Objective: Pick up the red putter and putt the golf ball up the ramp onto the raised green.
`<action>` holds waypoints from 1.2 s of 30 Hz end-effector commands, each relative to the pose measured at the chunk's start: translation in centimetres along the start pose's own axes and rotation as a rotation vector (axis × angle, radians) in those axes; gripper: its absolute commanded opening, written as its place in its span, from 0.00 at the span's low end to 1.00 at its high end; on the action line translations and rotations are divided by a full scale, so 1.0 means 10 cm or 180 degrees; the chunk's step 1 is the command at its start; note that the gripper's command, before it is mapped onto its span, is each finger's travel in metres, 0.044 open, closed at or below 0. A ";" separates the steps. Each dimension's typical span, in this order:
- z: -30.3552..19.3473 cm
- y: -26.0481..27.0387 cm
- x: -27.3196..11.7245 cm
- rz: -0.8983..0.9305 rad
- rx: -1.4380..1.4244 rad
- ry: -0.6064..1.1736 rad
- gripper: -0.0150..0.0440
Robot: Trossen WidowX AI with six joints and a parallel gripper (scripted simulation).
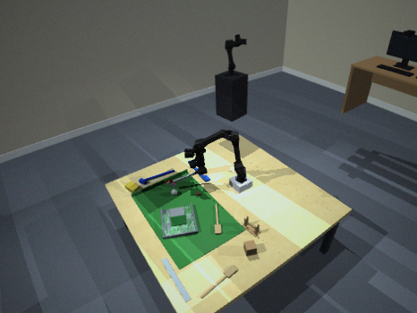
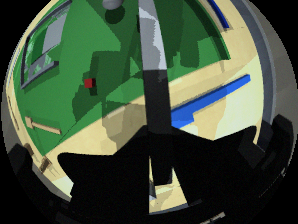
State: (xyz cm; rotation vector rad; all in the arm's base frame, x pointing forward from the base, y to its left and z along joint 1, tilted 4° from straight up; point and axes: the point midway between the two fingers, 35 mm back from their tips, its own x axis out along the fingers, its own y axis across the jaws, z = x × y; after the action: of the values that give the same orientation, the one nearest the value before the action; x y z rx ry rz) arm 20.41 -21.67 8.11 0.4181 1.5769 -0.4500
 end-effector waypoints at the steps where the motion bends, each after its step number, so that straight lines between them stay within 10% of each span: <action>1: 0.02 -0.01 0.04 -0.0022 0.0009 -0.0039 0.25; 36: 0.02 -0.16 0.33 -0.0017 0.0012 -0.0027 0.25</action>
State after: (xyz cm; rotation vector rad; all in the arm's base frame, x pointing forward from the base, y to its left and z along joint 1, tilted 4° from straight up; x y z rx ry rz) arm 19.92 -22.19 4.78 0.4187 1.5772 -0.4490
